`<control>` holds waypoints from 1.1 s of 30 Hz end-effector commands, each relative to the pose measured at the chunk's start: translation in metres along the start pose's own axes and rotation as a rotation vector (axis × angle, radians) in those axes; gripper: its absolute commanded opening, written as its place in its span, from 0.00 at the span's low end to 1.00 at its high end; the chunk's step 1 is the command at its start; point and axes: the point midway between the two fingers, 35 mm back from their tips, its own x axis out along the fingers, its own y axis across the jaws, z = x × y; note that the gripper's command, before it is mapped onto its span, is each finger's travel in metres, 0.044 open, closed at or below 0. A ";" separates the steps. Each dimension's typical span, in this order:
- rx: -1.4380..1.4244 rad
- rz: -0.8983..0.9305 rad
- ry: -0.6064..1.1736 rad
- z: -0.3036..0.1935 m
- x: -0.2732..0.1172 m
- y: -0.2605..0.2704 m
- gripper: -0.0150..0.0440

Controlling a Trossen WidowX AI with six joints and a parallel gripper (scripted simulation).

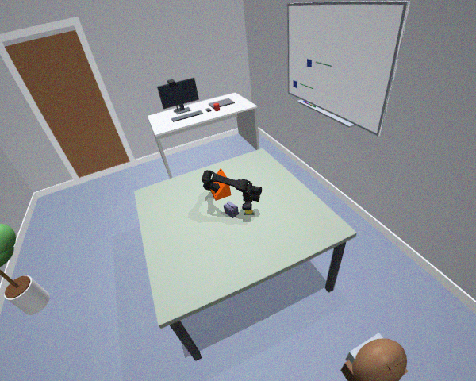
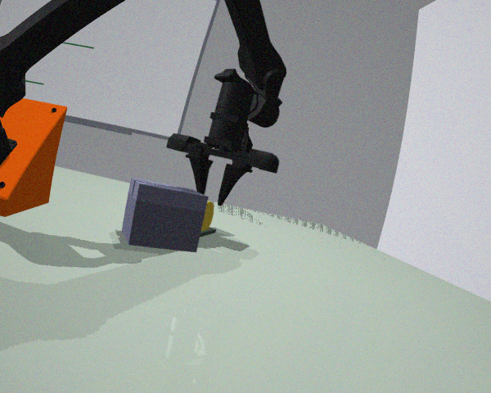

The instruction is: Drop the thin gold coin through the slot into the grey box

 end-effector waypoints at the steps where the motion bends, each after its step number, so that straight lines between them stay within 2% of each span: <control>1: -0.005 -0.002 0.005 -0.001 0.009 -0.001 0.53; 25: -0.005 -0.004 0.007 -0.002 0.045 0.000 0.53; 31: -0.005 -0.004 0.007 -0.002 0.045 0.000 0.26; 33: -0.005 -0.004 0.007 -0.002 0.045 0.000 0.25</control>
